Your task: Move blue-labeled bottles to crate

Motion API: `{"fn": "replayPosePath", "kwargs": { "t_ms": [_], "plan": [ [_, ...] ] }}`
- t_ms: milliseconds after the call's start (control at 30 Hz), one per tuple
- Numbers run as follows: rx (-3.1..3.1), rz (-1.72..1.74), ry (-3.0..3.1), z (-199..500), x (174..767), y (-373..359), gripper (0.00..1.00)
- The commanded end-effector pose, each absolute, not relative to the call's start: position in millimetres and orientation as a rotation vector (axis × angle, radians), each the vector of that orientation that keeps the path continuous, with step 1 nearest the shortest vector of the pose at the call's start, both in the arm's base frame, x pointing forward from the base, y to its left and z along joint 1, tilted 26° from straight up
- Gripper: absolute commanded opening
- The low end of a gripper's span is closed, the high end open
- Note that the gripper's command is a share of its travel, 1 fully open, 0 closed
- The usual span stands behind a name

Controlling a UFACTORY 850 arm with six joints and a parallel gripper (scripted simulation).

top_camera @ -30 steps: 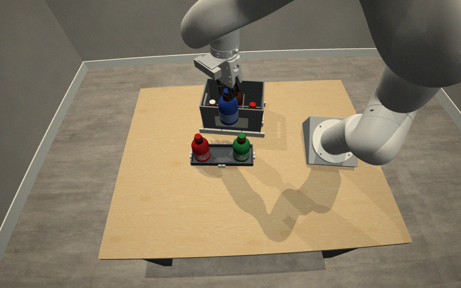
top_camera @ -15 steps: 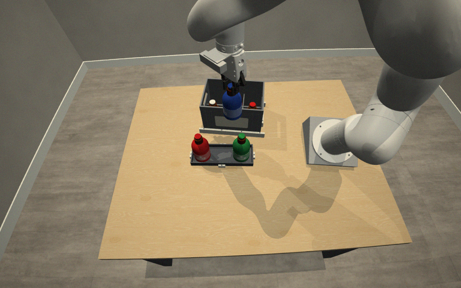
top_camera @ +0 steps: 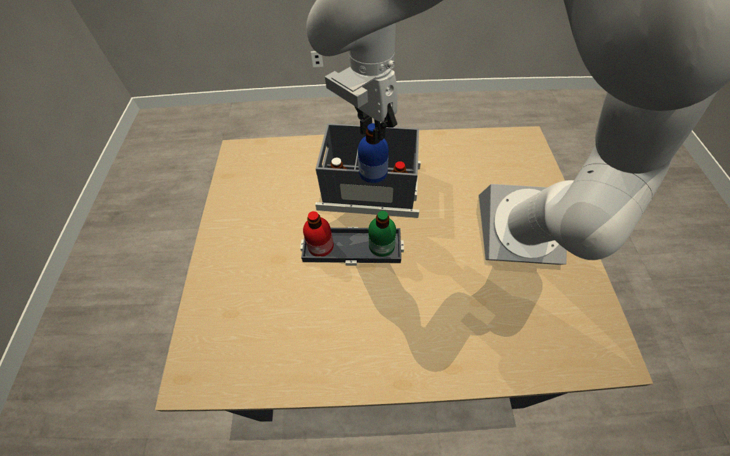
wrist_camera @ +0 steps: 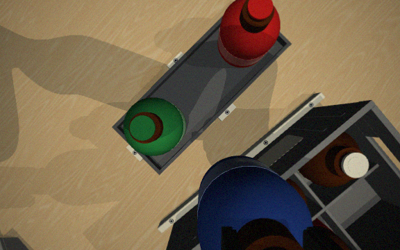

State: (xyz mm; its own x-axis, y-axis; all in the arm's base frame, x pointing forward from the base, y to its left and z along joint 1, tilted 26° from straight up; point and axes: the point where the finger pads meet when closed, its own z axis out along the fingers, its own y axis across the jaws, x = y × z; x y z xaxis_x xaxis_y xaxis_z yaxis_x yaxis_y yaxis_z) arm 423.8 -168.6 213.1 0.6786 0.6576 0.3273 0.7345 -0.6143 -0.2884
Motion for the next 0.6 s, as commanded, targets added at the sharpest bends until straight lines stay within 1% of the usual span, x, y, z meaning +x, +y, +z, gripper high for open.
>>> {"fn": "replayPosePath", "kwargs": {
  "t_ms": [0, 567],
  "plan": [
    [-2.495, -0.267, -1.088, 209, 420, -178, 0.0],
    [-2.495, -0.267, -1.088, 195, 404, -208, 0.0]
  ]
}}
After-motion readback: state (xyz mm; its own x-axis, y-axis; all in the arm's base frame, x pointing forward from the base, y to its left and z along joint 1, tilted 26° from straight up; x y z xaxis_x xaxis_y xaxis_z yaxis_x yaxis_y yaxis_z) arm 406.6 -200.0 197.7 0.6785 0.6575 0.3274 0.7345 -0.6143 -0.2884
